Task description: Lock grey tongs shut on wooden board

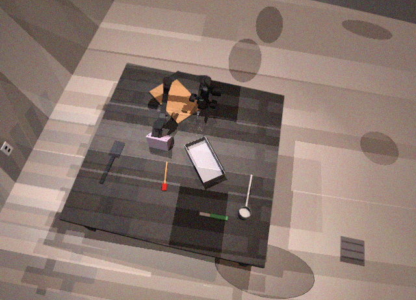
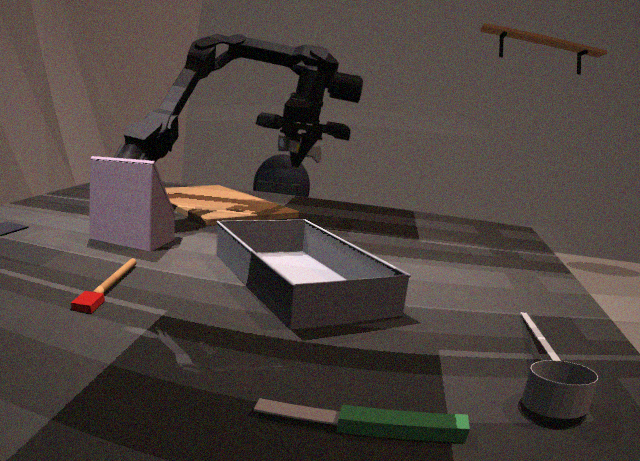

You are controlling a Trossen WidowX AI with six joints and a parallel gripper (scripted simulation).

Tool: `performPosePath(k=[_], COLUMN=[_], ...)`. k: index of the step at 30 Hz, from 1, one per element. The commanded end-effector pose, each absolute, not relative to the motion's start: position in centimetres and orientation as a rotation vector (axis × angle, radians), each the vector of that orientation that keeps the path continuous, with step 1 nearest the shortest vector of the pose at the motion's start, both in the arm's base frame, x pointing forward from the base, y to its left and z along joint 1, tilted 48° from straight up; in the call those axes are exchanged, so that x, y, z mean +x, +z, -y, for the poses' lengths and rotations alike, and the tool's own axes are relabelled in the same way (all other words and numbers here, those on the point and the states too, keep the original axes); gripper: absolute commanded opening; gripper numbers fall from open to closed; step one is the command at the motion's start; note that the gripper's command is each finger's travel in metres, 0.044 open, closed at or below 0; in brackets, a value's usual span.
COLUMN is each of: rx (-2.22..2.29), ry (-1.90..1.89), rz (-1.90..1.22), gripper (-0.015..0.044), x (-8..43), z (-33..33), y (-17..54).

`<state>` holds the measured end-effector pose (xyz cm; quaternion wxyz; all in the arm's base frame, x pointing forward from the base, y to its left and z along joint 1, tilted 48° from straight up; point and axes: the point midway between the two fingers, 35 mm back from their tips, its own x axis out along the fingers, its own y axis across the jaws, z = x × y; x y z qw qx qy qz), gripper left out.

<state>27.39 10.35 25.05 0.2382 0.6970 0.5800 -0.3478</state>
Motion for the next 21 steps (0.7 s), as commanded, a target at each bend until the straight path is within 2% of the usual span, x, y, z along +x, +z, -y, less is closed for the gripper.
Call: performPosePath(k=[1, 21], rx=[1.86, 1.656], ry=[-0.91, -0.677], rz=[-1.574, -1.548], gripper=[-0.015, -0.015], x=[26.1, 19.5], z=[-11.7, -17.1], y=[25.9, 29.0])
